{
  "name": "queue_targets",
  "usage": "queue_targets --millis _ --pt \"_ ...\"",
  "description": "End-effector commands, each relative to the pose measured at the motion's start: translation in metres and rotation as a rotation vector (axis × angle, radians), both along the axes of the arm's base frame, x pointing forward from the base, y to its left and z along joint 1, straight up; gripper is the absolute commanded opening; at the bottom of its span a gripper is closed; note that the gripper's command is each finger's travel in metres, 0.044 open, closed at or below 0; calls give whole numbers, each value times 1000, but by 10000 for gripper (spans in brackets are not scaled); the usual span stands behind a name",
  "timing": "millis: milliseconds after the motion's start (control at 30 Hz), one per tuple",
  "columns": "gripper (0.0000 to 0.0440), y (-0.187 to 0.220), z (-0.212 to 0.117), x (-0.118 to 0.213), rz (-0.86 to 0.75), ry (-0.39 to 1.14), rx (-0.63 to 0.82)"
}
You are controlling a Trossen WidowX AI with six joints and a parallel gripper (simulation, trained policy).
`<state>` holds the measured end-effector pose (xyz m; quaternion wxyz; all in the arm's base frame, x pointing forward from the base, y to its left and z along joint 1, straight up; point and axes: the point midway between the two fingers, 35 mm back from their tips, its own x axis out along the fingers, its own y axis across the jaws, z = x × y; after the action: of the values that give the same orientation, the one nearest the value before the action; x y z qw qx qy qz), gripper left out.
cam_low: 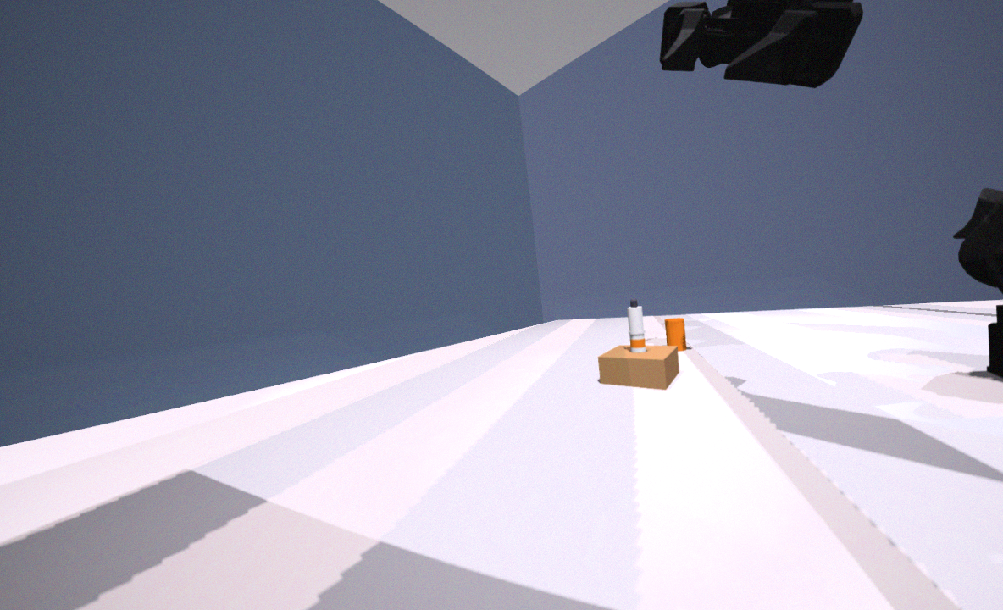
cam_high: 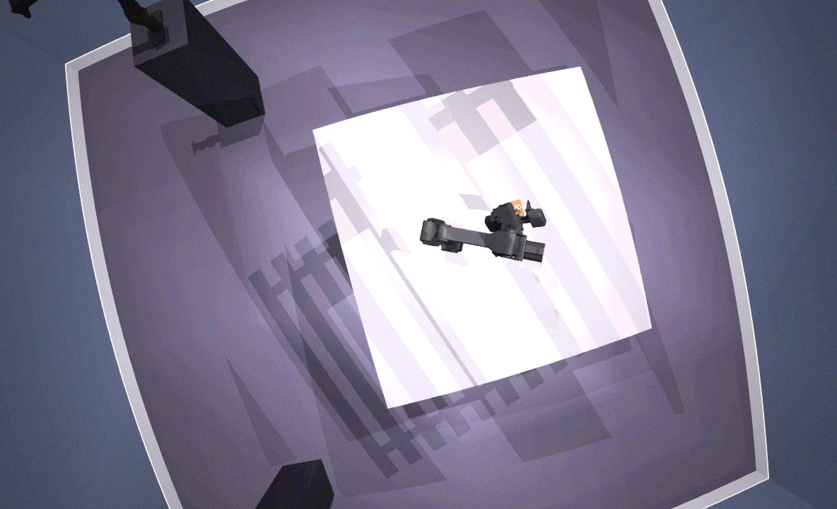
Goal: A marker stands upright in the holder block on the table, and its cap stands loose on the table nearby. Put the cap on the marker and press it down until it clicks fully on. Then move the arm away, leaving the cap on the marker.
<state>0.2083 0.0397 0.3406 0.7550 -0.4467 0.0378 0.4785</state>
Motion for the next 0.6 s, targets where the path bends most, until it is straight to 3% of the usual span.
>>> queue_targets --millis 0,567 --pt "328 -6 -4 5 -6 19 -19" --pt "326 -38 -33 31 -28 124 -99"
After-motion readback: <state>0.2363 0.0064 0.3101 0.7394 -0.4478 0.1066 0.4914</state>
